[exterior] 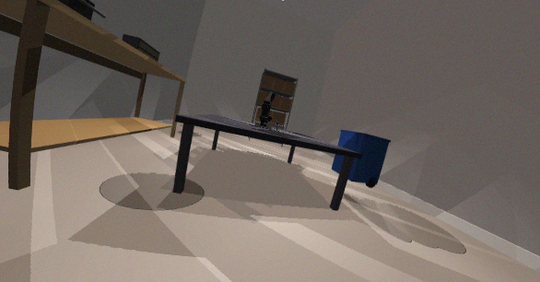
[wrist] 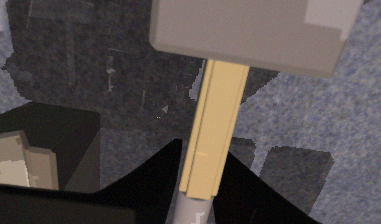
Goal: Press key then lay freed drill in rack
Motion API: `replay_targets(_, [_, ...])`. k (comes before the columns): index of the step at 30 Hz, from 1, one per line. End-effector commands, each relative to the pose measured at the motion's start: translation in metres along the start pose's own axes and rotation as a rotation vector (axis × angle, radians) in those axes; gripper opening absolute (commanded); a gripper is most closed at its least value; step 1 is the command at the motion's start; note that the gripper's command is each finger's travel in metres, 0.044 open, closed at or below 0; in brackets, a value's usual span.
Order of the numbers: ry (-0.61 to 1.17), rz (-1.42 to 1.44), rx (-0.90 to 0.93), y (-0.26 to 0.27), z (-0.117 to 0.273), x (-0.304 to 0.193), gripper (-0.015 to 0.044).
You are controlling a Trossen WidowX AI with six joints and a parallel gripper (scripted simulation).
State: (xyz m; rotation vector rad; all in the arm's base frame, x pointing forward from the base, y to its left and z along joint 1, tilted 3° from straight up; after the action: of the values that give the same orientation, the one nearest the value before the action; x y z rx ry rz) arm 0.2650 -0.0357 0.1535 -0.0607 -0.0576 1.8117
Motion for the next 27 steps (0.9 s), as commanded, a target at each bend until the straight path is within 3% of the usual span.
replay_targets(1, [0.000, 0.001, 0.000, -0.0001, 0.0002, -0.0002, 0.0007])
replay_targets(27, [0.002, -0.003, 0.002, 0.0017, 0.0024, -0.0057, 0.0000])
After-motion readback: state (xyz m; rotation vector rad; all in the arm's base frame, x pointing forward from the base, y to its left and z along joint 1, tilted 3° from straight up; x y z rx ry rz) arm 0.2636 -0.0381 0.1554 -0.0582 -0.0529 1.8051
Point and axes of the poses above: the point midway between the two fingers, 35 mm back from their tips, its own z axis back along the fingers, its own y axis across the jaws, x = y × z, the point moved 10 cm from there along z, back along the fingers, and after that the axes turned 6 degrees about z, right-handed, at the moved point
